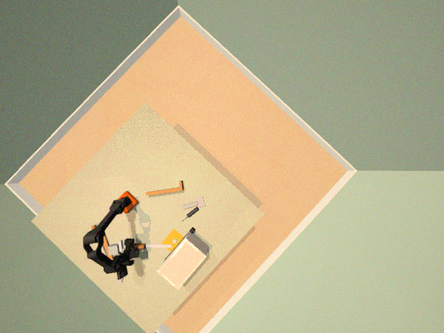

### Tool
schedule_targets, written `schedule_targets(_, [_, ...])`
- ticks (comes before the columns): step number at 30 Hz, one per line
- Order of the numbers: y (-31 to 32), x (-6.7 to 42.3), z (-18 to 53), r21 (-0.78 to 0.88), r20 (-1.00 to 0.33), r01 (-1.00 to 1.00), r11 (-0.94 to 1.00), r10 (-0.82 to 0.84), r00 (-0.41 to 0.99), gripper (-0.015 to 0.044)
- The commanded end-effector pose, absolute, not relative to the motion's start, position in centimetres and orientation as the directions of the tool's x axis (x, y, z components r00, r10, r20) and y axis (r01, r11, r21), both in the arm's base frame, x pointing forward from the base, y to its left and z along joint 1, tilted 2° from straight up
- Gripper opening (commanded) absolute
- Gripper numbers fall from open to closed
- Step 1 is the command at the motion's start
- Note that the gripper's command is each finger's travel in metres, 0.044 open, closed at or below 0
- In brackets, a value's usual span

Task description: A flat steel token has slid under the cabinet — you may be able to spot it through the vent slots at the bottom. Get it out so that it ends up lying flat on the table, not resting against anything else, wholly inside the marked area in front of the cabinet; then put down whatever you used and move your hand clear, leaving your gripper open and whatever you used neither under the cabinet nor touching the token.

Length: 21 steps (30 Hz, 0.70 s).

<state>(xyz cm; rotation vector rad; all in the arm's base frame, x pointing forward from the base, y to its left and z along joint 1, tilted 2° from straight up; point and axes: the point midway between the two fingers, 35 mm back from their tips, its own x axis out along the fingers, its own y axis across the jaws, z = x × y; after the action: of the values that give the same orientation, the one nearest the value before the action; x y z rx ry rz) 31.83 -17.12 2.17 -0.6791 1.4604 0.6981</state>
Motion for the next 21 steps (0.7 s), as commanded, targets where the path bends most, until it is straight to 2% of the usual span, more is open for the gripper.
schedule_targets(1, [-17.12, 31.83, 2.17, 0.011, -1.0, -0.772, 0.636, 0.01, -0.006, 0.02])
schedule_targets(3, [-17.13, 31.85, 2.21, 0.01, -1.0, -0.772, 0.636, 0.009, -0.005, 0.02])
schedule_targets(6, [-17.14, 31.85, 2.24, -0.001, -1.0, -0.772, 0.636, 0.009, 0.009, 0.027])
schedule_targets(21, [-17.25, 31.88, 1.3, -0.014, -1.0, -0.771, 0.637, 0.009, 0.025, 0.027])
